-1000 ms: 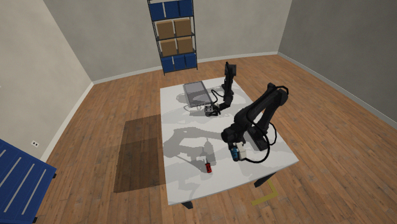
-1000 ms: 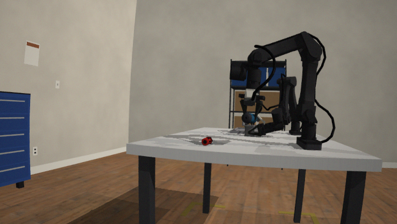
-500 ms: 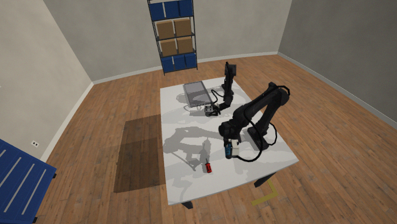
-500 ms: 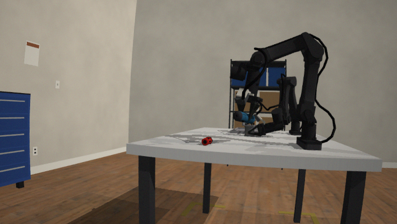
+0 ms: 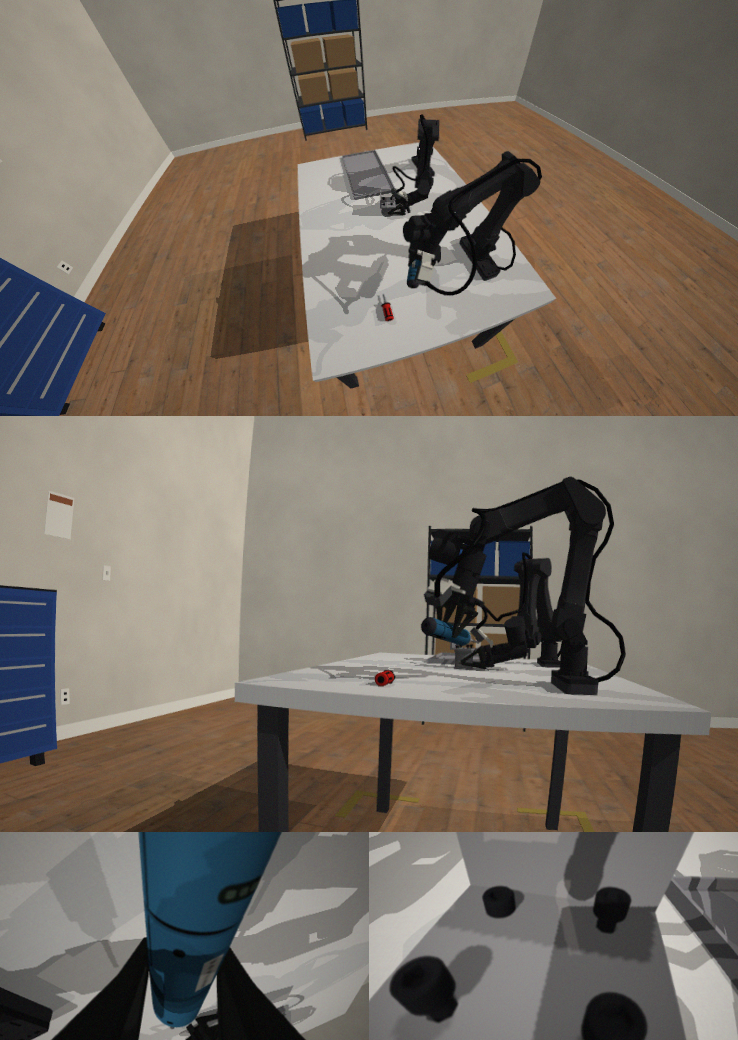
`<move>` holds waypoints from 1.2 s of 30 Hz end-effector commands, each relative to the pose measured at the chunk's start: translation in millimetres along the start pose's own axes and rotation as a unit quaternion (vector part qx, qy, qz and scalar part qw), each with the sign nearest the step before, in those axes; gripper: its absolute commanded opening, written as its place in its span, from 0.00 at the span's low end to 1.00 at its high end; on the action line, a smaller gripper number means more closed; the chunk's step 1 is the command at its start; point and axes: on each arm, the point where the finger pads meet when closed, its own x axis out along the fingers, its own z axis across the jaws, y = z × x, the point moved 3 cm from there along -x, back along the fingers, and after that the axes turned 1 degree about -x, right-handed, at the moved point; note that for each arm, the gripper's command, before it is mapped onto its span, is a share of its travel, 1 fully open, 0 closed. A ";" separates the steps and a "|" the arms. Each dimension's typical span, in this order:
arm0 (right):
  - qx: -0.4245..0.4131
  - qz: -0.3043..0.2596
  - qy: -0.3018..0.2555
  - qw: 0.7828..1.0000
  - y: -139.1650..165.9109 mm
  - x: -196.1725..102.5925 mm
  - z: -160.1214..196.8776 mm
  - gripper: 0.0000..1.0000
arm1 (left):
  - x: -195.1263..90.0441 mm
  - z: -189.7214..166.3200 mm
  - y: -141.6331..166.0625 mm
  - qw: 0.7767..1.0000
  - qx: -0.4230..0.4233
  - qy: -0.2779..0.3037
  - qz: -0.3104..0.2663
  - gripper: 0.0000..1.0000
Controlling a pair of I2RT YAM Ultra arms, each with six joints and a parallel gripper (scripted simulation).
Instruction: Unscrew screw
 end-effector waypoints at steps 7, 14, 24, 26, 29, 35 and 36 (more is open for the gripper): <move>0.006 -0.004 0.001 1.000 -4.1 -0.2 0.7 0.59 | -19.3 -32.9 -11.0 0.995 0.050 0.078 -0.046 0.42; 0.006 -0.004 0.001 1.000 -4.1 -0.2 0.7 0.59 | -19.4 -48.9 9.8 0.985 0.120 0.113 -0.055 0.42; 0.006 -0.004 0.001 1.000 -4.1 -0.2 0.7 0.59 | -26.4 -64.2 13.4 0.974 0.157 0.147 -0.070 0.42; 0.006 -0.004 0.001 1.000 -4.1 -0.2 0.7 0.59 | -17.5 -59.8 27.4 0.971 0.182 0.143 -0.064 0.42; 0.006 -0.004 0.001 1.000 -4.1 -0.2 0.7 0.59 | -25.2 -71.3 32.9 0.961 0.207 0.168 -0.074 0.42; 0.006 -0.004 0.001 1.000 -4.1 -0.2 0.7 0.59 | -30.0 -84.2 48.2 0.941 0.257 0.202 -0.085 0.42; 0.006 -0.004 0.001 1.000 -4.1 -0.2 0.7 0.59 | -30.1 -85.8 51.1 0.938 0.266 0.207 -0.085 0.42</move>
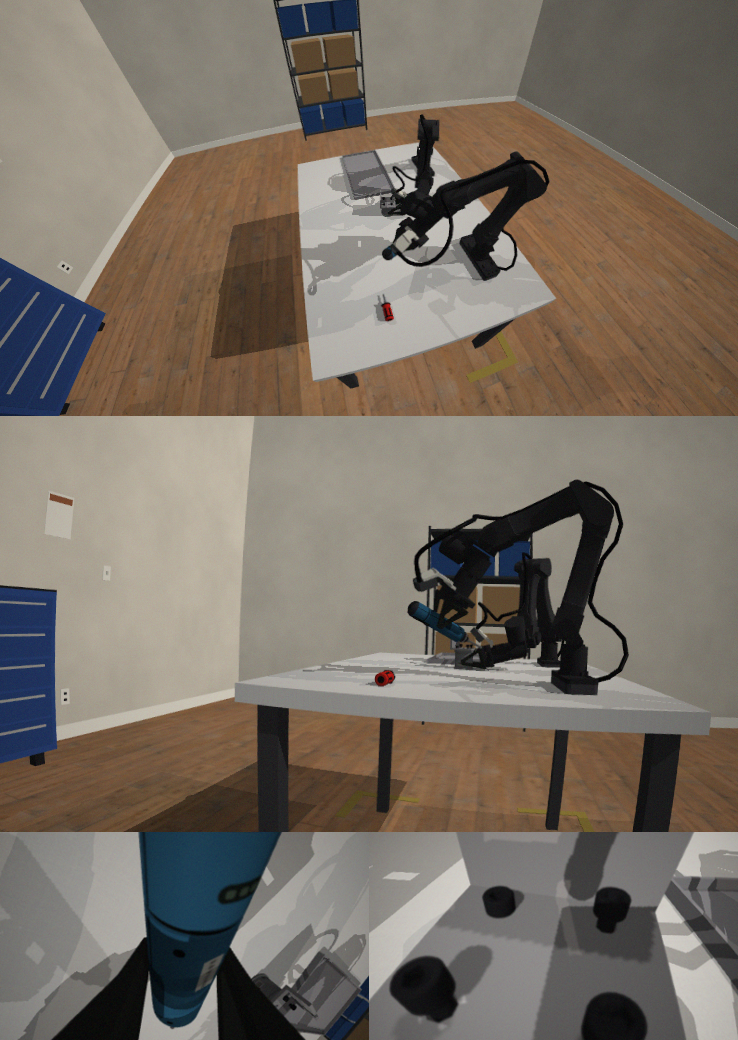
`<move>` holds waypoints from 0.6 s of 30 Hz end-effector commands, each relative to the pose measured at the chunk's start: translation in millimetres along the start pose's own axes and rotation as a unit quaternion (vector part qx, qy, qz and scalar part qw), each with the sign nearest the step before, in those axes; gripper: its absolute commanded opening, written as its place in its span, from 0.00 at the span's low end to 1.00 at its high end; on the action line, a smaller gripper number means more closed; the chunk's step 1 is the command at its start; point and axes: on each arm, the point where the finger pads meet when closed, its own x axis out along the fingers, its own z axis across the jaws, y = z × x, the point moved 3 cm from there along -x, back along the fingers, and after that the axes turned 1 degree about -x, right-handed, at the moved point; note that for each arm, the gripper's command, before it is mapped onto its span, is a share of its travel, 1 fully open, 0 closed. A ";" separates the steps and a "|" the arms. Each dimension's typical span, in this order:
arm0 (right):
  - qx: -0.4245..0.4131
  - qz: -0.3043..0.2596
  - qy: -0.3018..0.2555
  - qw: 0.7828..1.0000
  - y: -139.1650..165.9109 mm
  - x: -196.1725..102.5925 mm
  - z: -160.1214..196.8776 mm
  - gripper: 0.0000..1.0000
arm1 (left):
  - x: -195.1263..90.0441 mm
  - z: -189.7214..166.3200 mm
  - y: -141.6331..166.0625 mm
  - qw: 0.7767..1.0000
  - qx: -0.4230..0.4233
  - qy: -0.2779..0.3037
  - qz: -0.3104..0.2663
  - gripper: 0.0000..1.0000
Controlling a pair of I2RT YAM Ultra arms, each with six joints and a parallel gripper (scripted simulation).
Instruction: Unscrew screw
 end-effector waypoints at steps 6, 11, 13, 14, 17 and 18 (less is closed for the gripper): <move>0.006 -0.004 0.001 1.000 -4.1 -0.2 0.7 0.59 | -9.0 -25.9 -12.3 0.996 0.047 0.058 -0.052 0.42; 0.006 -0.004 0.001 1.000 -4.1 -0.2 0.7 0.59 | -20.3 -50.5 -13.0 0.988 0.088 0.099 -0.076 0.42; 0.006 -0.004 0.001 1.000 -4.1 -0.2 0.7 0.59 | -16.2 -50.2 -4.0 0.987 0.105 0.102 -0.072 0.42; 0.006 -0.004 0.001 1.000 -4.1 -0.2 0.7 0.59 | -17.1 -53.6 -2.7 0.985 0.113 0.109 -0.075 0.42; 0.006 -0.004 0.001 1.000 -4.1 -0.2 0.7 0.59 | -20.8 -65.0 0.7 0.978 0.138 0.130 -0.083 0.42; 0.006 -0.004 0.001 1.000 -4.1 -0.2 0.7 0.59 | -26.0 -70.8 -4.4 0.977 0.138 0.137 -0.091 0.42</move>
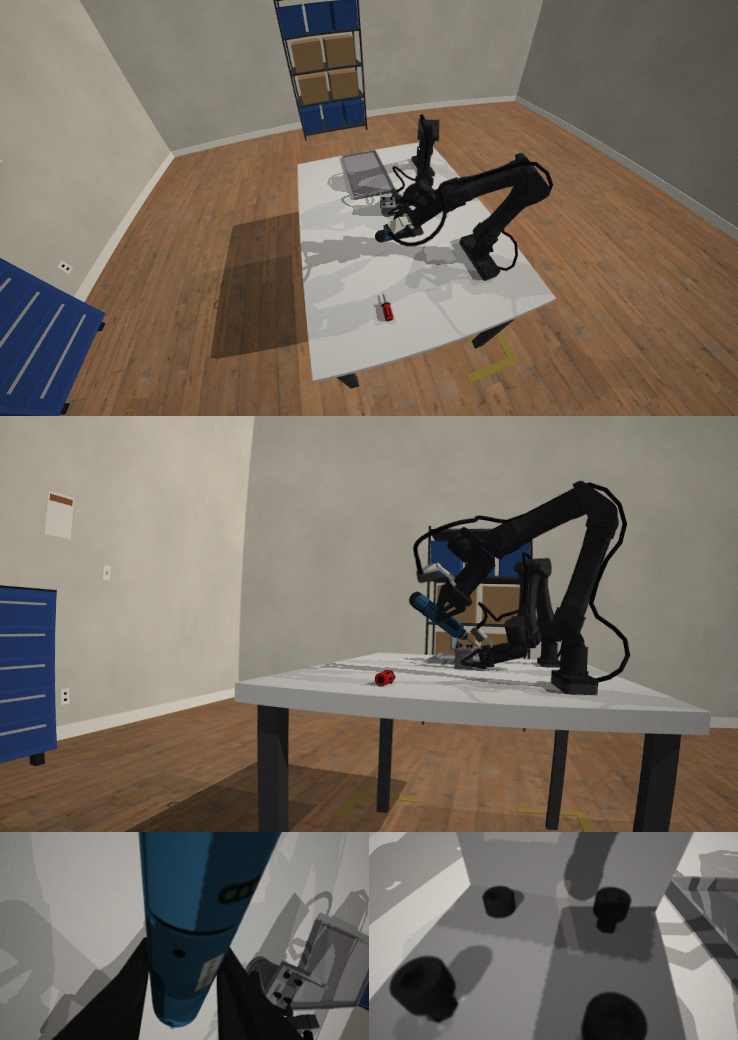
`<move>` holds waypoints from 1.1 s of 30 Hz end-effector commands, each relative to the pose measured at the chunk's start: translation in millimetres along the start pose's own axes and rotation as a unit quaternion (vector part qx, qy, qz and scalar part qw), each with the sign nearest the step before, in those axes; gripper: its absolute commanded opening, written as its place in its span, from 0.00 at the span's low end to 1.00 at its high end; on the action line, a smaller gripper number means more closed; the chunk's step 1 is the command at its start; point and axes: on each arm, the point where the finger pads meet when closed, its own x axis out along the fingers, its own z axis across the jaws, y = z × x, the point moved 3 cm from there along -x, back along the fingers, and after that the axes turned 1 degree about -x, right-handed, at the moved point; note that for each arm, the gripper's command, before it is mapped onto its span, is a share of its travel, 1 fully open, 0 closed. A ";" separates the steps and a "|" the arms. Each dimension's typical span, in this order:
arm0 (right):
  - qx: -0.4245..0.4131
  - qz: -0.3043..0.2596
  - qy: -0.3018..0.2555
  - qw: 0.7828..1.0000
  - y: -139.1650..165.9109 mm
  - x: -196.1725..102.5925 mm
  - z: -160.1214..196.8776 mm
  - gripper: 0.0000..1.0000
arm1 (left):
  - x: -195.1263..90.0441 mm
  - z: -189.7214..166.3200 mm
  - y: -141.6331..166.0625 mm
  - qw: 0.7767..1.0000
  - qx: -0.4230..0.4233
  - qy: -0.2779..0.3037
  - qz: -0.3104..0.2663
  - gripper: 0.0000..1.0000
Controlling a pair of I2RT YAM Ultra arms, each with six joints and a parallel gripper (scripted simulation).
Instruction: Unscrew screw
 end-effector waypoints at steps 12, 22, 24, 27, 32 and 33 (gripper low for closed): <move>0.006 -0.004 0.001 1.000 -4.1 -0.2 0.7 0.59 | -15.1 -47.8 -11.6 0.988 0.093 0.093 -0.081 0.42; 0.006 -0.004 0.001 1.000 -4.1 -0.2 0.7 0.59 | -20.8 -65.1 -7.7 0.979 0.131 0.123 -0.099 0.42; 0.006 -0.004 0.001 1.000 -4.1 -0.2 0.7 0.59 | -23.2 -70.6 -4.2 0.975 0.146 0.134 -0.105 0.42; 0.006 -0.004 0.001 1.000 -4.1 -0.2 0.7 0.59 | -34.9 -88.1 -9.0 0.966 0.163 0.156 -0.122 0.42; 0.006 -0.004 0.001 1.000 -4.1 -0.2 0.7 0.59 | -37.4 -99.0 4.3 0.954 0.200 0.182 -0.131 0.42; 0.006 -0.004 0.001 1.000 -4.1 -0.2 0.7 0.59 | -37.0 -100.3 8.1 0.951 0.208 0.188 -0.132 0.42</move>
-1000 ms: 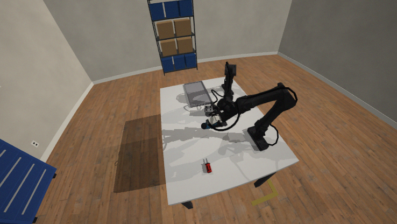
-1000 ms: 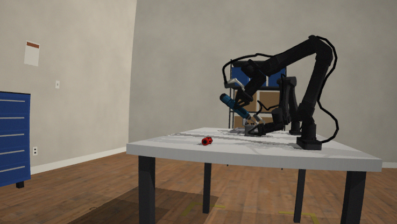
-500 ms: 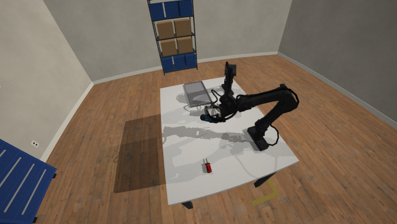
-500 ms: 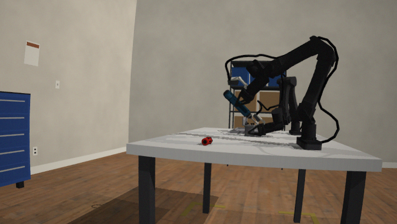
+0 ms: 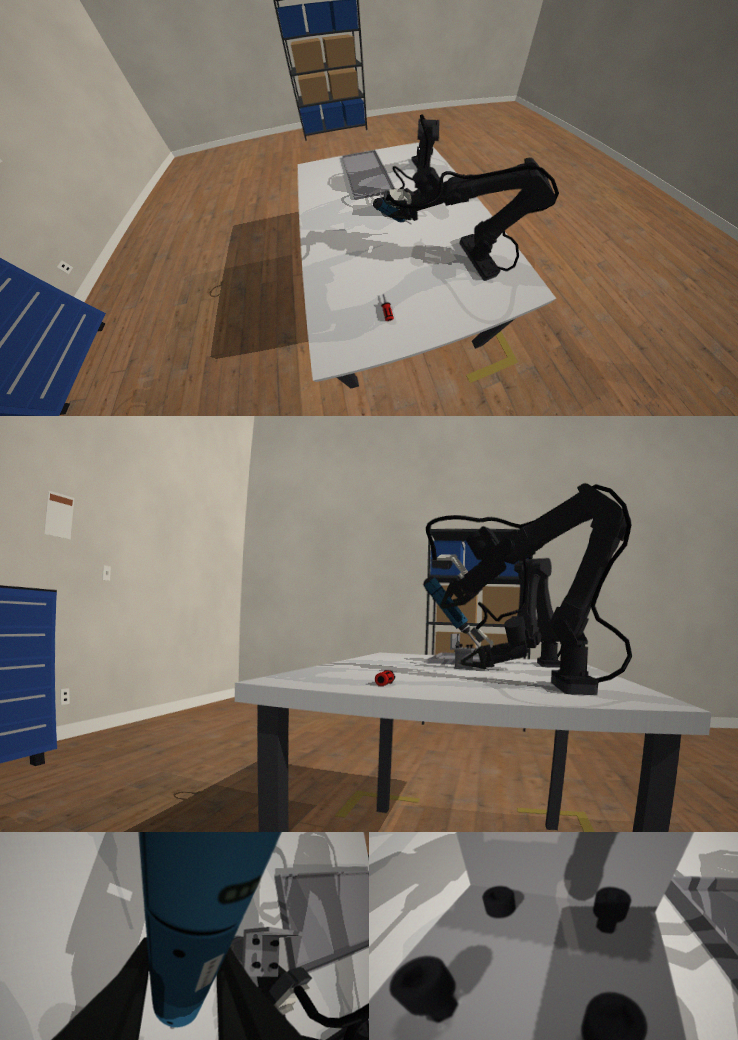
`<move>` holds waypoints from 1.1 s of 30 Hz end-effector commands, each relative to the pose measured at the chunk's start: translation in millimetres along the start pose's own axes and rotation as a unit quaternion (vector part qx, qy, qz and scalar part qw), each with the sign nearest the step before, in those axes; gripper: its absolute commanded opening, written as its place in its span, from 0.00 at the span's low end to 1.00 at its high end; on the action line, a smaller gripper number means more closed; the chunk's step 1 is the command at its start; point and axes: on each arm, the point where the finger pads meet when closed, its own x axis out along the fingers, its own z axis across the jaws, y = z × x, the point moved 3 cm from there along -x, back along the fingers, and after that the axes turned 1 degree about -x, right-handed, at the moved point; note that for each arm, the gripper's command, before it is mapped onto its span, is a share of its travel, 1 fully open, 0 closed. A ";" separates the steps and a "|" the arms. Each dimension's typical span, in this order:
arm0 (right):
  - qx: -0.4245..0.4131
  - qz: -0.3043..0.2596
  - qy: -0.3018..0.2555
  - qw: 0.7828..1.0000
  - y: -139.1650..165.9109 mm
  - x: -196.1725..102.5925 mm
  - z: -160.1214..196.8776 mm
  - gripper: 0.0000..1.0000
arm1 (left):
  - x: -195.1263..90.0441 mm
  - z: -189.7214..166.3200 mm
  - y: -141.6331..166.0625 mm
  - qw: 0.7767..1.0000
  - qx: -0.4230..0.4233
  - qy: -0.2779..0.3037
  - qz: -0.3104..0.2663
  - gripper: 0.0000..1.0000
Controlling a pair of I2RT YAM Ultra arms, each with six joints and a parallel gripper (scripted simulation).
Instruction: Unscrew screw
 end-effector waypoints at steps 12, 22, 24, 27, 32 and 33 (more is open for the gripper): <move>0.006 -0.004 0.001 1.000 -4.1 -0.2 0.7 0.59 | -18.2 -47.6 -29.1 0.988 0.082 0.082 -0.106 0.42; 0.006 -0.004 0.001 1.000 -4.1 -0.2 0.7 0.59 | -26.3 -66.6 -42.5 0.977 0.113 0.111 -0.142 0.42; 0.006 -0.004 0.001 1.000 -4.1 -0.2 0.7 0.59 | -27.9 -71.5 -27.2 0.974 0.129 0.121 -0.140 0.42; 0.006 -0.004 0.001 1.000 -4.1 -0.2 0.7 0.59 | -39.9 -87.9 -38.9 0.967 0.142 0.138 -0.160 0.42; 0.006 -0.004 0.001 1.000 -4.1 -0.2 0.7 0.59 | -45.7 -101.2 -29.3 0.957 0.171 0.162 -0.171 0.42; 0.006 -0.004 0.001 1.000 -4.1 -0.2 0.7 0.59 | -45.3 -102.5 -24.2 0.954 0.178 0.168 -0.172 0.42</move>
